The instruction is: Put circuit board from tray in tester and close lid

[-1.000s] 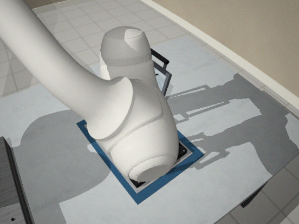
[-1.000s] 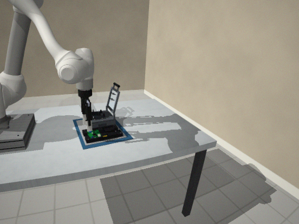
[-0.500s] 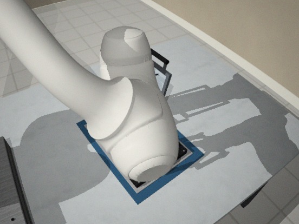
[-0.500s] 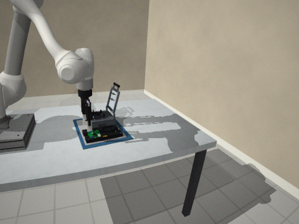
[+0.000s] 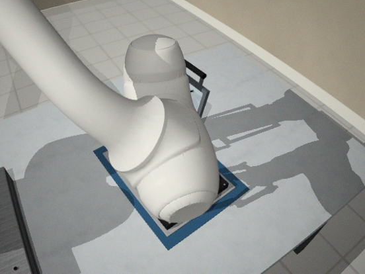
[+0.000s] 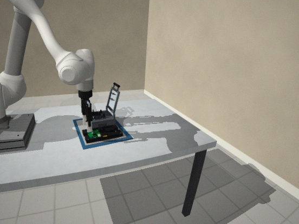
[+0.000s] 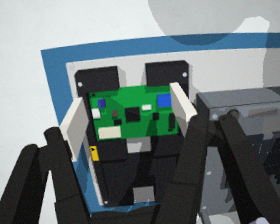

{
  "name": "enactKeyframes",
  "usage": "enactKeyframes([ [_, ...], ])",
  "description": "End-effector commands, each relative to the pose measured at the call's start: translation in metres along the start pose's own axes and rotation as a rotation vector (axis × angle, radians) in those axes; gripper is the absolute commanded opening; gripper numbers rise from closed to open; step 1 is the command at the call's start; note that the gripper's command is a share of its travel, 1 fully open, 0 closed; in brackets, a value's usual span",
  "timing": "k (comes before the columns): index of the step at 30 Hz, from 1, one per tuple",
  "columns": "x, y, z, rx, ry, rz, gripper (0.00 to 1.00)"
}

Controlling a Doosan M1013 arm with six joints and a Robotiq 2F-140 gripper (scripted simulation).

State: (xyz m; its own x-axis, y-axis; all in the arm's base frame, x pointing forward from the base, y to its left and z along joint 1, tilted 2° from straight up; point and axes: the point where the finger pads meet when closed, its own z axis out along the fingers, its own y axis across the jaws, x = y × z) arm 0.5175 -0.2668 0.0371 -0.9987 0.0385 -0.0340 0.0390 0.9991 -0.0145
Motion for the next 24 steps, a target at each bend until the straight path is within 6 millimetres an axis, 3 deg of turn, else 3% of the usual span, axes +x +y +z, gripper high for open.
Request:
enactKeyframes([
  [1, -0.01, 0.001, -0.001, -0.002, -0.006, 0.006, 0.58],
  [24, -0.037, 0.004, -0.001, -0.002, -0.006, 0.006, 0.58],
])
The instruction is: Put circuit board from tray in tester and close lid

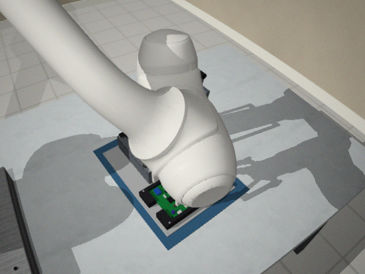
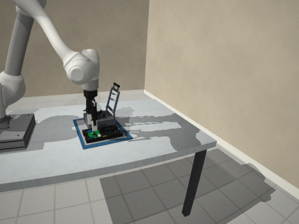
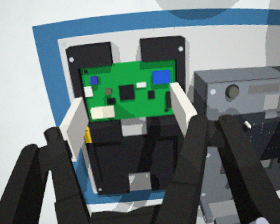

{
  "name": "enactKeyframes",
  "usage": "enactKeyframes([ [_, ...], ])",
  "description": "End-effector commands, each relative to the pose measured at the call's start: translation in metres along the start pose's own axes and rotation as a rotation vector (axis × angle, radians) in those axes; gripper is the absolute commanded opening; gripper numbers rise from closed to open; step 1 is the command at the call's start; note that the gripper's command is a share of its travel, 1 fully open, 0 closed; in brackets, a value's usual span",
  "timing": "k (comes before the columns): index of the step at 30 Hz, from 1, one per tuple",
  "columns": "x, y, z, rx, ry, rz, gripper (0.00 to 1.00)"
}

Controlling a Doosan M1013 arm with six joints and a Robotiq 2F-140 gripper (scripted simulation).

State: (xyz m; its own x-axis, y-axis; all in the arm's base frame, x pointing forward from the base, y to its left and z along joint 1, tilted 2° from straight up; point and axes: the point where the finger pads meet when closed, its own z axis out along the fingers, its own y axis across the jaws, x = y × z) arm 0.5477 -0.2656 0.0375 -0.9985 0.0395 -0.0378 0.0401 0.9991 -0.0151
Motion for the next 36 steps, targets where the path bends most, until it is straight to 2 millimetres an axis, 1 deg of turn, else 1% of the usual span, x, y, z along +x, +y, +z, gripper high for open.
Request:
enactKeyframes([
  [1, -0.0068, 0.0014, -0.002, -0.003, -0.002, 0.005, 0.58],
  [14, -0.0073, 0.0015, -0.002, -0.003, -0.002, 0.02, 0.58],
  [18, -0.0073, 0.0015, -0.002, -0.003, -0.002, 0.068, 0.58],
  [22, -0.0073, 0.0015, -0.002, -0.003, -0.002, 0.159, 0.58],
  [24, -0.0073, 0.0015, -0.002, -0.003, -0.002, 0.159, 0.58],
  [36, -0.0073, 0.0015, -0.002, -0.004, -0.001, 0.599, 0.58],
])
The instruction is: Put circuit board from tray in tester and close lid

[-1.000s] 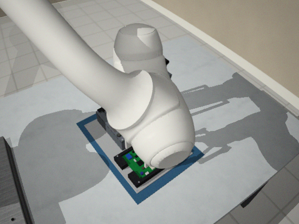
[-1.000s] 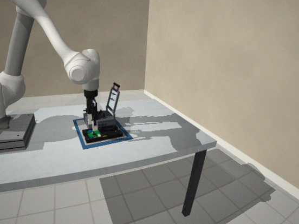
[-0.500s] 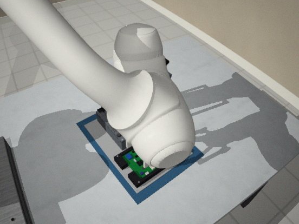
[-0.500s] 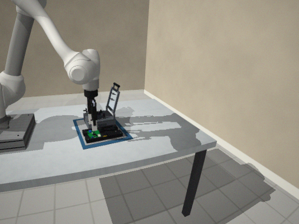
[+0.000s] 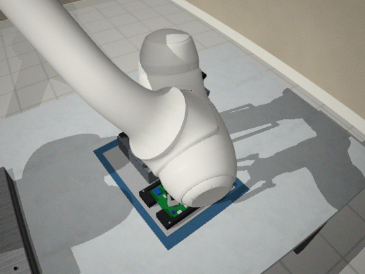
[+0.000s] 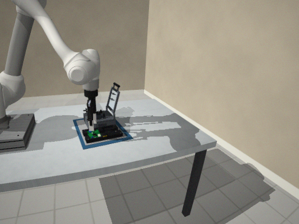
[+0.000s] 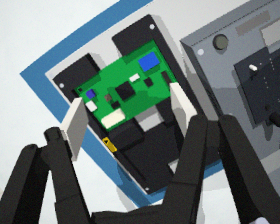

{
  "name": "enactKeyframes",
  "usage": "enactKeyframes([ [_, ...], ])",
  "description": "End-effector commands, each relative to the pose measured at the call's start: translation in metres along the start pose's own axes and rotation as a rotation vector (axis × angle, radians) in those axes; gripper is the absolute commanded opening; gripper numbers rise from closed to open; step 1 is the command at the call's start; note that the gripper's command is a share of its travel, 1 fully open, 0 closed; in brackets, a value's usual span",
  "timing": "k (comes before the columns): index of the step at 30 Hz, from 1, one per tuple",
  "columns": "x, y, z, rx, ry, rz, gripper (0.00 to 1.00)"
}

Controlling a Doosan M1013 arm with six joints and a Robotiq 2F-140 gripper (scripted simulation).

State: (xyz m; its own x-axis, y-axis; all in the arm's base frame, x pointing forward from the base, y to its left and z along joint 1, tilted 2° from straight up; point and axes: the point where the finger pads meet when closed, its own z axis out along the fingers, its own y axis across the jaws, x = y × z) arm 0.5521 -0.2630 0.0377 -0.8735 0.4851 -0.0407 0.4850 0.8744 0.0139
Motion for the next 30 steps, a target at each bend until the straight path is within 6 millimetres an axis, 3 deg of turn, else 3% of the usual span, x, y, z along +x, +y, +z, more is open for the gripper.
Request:
enactKeyframes([
  [1, -0.0033, 0.0002, -0.0019, 0.006, -0.001, 0.167, 0.58],
  [5, -0.0033, 0.0002, -0.0019, 0.006, -0.001, 0.239, 0.58],
  [20, -0.0033, 0.0002, -0.0019, 0.006, -0.003, 0.811, 0.58],
  [30, -0.0033, 0.0002, -0.0019, 0.006, -0.004, 1.07, 0.58],
])
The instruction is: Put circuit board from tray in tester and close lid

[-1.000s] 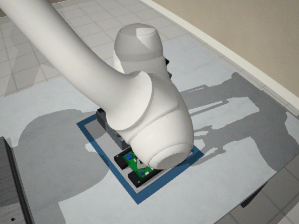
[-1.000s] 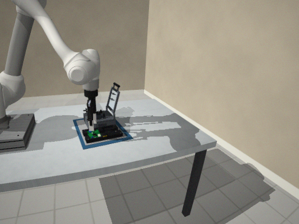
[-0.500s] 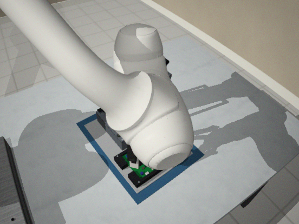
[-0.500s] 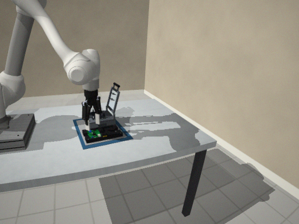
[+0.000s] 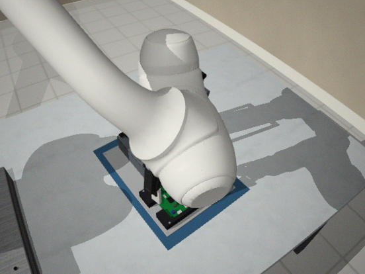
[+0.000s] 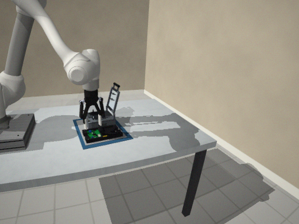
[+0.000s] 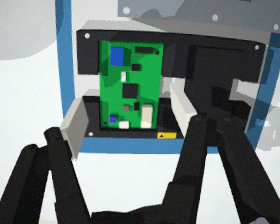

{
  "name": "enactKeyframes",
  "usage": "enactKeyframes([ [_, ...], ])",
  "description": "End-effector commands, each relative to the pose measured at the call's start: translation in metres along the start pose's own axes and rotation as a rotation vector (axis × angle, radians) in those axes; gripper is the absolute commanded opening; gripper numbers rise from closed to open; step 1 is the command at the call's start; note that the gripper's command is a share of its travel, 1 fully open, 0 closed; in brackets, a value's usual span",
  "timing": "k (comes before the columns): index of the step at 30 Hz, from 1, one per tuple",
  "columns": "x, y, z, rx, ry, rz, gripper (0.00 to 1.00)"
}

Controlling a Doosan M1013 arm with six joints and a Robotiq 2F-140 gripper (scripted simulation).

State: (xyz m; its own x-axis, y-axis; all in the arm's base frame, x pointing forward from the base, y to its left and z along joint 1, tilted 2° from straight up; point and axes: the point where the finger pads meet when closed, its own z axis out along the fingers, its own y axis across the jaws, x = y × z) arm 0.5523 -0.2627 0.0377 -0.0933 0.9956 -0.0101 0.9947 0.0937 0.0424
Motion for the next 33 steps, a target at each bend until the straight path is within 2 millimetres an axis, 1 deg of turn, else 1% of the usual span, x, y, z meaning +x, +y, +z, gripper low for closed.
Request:
enactKeyframes([
  [1, -0.0019, 0.0026, -0.0019, 0.004, -0.007, 0.12, 0.58],
  [7, -0.0019, 0.0026, -0.0019, 0.004, -0.008, 0.188, 0.58],
  [33, -0.0019, 0.0026, -0.0019, 0.004, -0.008, 0.196, 0.58],
])
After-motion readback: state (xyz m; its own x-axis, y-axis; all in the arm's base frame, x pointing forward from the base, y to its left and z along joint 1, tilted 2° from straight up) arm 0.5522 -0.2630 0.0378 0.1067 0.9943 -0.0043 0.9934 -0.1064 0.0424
